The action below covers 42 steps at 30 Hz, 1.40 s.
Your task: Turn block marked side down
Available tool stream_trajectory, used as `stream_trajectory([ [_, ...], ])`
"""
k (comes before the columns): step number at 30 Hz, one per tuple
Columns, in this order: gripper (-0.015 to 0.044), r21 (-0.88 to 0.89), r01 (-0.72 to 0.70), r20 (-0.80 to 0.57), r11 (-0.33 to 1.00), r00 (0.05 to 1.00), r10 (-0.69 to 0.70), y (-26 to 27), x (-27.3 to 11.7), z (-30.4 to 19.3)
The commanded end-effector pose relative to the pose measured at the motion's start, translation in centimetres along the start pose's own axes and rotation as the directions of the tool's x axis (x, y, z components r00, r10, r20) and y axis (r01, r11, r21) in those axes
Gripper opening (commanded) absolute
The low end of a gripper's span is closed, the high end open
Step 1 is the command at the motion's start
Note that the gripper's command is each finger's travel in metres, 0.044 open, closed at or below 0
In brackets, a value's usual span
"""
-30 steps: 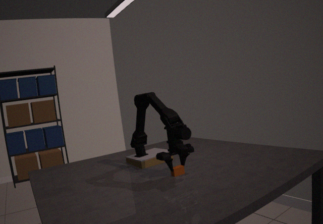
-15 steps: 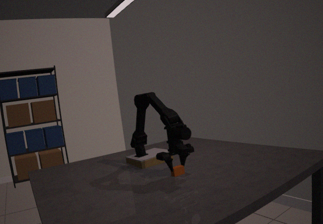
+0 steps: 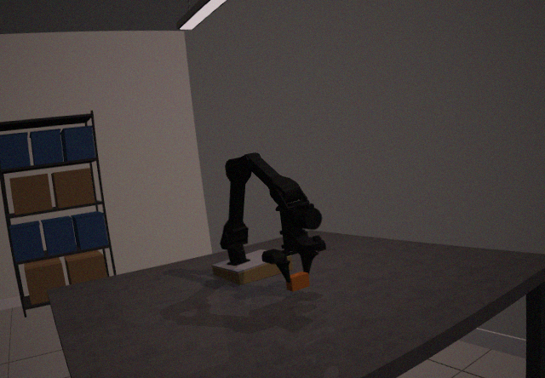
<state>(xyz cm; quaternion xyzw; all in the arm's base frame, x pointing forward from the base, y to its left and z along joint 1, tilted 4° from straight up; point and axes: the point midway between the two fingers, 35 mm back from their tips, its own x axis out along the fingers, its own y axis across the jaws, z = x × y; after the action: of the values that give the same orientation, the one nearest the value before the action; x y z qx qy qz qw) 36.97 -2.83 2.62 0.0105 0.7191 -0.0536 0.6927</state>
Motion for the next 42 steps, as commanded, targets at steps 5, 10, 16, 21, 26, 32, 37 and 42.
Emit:
stream_trajectory([
  [5,0.0,-0.001,-0.003,0.04,1.0,0.999,0.003,0.0,-0.6,0.4],
  [10,0.0,-0.002,-0.003,0.115,1.0,0.993,0.003,0.1,-0.2,0.6],
  [16,0.0,-0.002,-0.004,0.204,1.0,0.979,0.004,0.1,0.1,0.7],
  [21,0.0,-0.002,-0.004,0.276,1.0,0.961,0.004,0.1,0.3,0.7],
  [26,0.0,-0.002,-0.004,0.347,1.0,0.938,0.004,0.1,0.5,0.6],
  [32,0.0,-0.002,-0.003,0.43,1.0,0.903,0.004,0.1,0.5,0.3],
  [37,0.0,-0.002,-0.003,0.496,1.0,0.868,0.003,0.1,0.5,0.0],
  [42,0.0,-0.001,-0.002,0.54,1.0,0.841,0.002,0.0,0.4,-0.2],
])
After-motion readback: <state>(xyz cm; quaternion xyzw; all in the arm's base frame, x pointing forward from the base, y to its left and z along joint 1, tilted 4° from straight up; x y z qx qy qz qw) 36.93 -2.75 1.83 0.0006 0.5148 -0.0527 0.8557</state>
